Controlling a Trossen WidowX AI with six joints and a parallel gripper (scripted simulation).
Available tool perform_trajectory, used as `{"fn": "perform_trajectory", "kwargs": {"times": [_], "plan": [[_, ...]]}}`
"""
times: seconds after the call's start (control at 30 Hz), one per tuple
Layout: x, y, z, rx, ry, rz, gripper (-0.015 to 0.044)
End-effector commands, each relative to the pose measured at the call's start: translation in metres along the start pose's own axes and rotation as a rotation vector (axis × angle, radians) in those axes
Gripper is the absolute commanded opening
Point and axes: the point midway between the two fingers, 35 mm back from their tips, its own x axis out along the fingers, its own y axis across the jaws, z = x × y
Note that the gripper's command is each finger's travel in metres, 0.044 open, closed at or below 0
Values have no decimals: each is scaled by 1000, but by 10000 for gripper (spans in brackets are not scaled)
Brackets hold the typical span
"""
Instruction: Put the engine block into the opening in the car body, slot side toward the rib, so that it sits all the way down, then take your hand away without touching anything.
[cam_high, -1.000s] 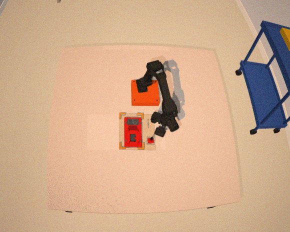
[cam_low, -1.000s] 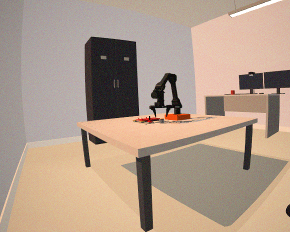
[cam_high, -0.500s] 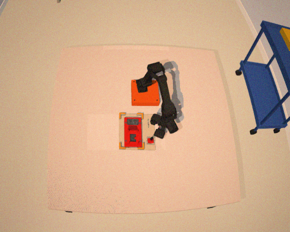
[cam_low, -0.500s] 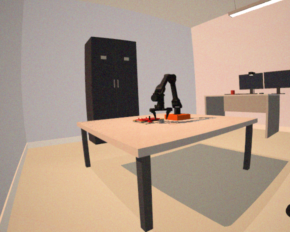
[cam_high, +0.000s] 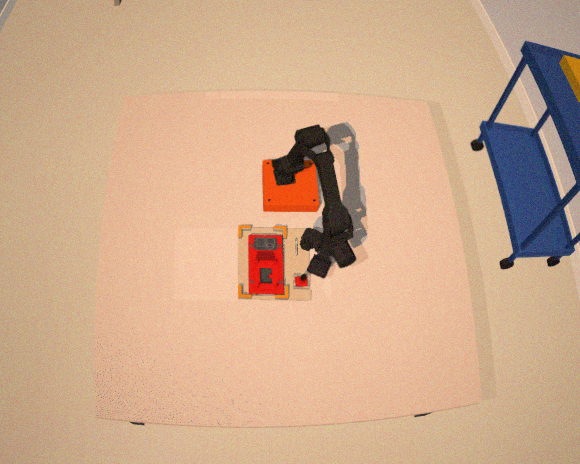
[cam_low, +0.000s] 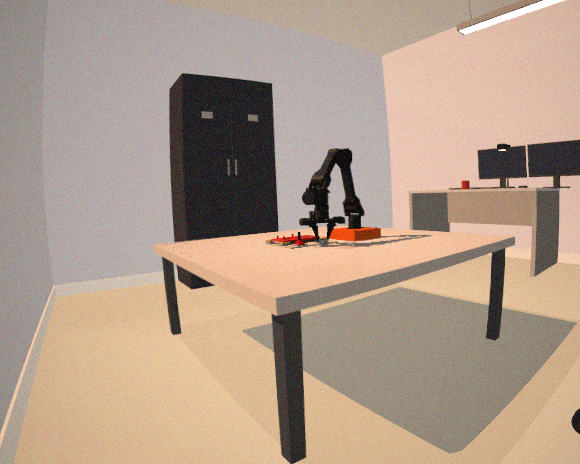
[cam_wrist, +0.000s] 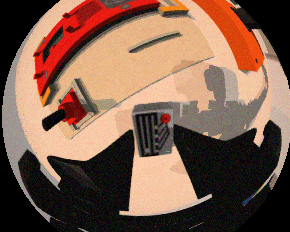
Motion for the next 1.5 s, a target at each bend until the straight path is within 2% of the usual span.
{"fn": "perform_trajectory", "kwargs": {"times": [0.0,0.17,0.33,1.47], "plan": [[1,-1,0,5,3,-6,151],[1,-1,0,5,3,-6,118],[-7,0,-1,5,3,-6,0],[-113,0,4,5,3,-5,0]]}}
